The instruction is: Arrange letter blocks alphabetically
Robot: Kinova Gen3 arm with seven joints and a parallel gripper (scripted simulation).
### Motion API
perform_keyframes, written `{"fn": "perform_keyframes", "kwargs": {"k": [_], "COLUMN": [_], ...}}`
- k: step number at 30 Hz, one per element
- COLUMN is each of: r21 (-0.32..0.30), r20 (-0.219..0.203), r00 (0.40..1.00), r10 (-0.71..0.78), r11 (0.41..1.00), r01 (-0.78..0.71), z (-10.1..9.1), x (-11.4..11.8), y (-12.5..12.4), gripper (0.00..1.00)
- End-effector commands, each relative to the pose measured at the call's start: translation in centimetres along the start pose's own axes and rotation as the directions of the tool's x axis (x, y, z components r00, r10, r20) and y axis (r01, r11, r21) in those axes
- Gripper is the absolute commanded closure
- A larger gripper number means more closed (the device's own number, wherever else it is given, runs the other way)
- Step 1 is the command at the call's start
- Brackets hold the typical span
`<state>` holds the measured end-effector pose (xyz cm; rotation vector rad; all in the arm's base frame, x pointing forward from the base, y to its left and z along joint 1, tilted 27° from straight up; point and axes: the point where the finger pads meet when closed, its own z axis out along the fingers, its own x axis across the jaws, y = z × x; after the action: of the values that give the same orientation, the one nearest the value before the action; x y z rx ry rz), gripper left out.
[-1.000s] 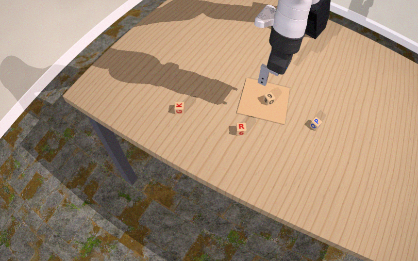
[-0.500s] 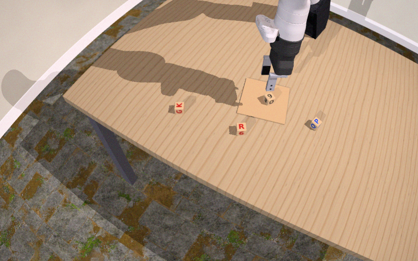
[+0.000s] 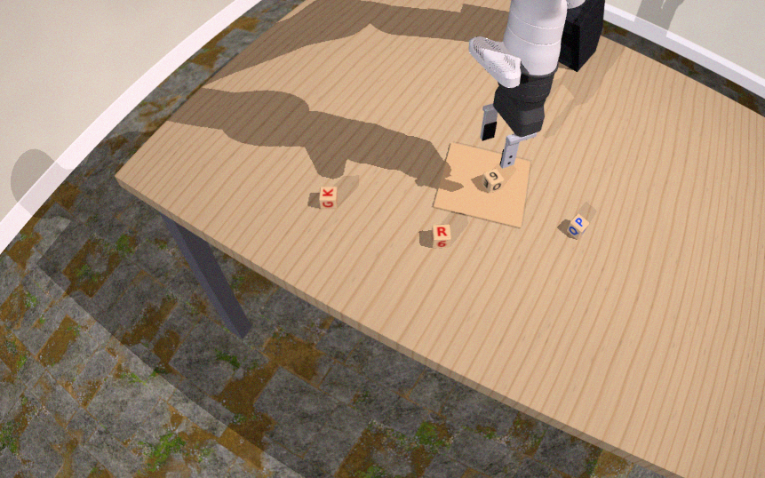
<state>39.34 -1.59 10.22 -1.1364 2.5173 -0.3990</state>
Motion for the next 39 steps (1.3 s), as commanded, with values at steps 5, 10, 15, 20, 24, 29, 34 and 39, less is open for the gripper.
{"fn": "perform_keyframes", "kwargs": {"k": [5, 10, 15, 20, 24, 29, 34, 39], "r21": [0.01, 0.011, 0.012, 0.012, 0.012, 0.012, 0.012, 0.012], "r20": [0.0, 0.002, 0.002, 0.002, 0.002, 0.002, 0.002, 0.002], "r00": [1.0, 1.0, 1.0, 1.0, 1.0, 1.0, 1.0, 1.0], "r10": [-0.027, -0.027, -0.027, -0.027, -0.027, -0.027, -0.027, -0.027], "r11": [1.0, 1.0, 1.0, 1.0, 1.0, 1.0, 1.0, 1.0], "r01": [0.027, 0.027, 0.027, 0.027, 0.027, 0.027, 0.027, 0.027], "z": [0.21, 0.21, 0.21, 0.21, 0.21, 0.21, 0.21, 0.22], "x": [0.33, 0.25, 0.2, 0.2, 0.2, 0.2, 0.2, 0.2], "y": [0.56, 0.5, 0.46, 0.46, 0.46, 0.46, 0.46, 0.46], "gripper": [0.0, 0.0, 0.0, 0.0, 0.0, 0.0, 0.0, 0.0]}}
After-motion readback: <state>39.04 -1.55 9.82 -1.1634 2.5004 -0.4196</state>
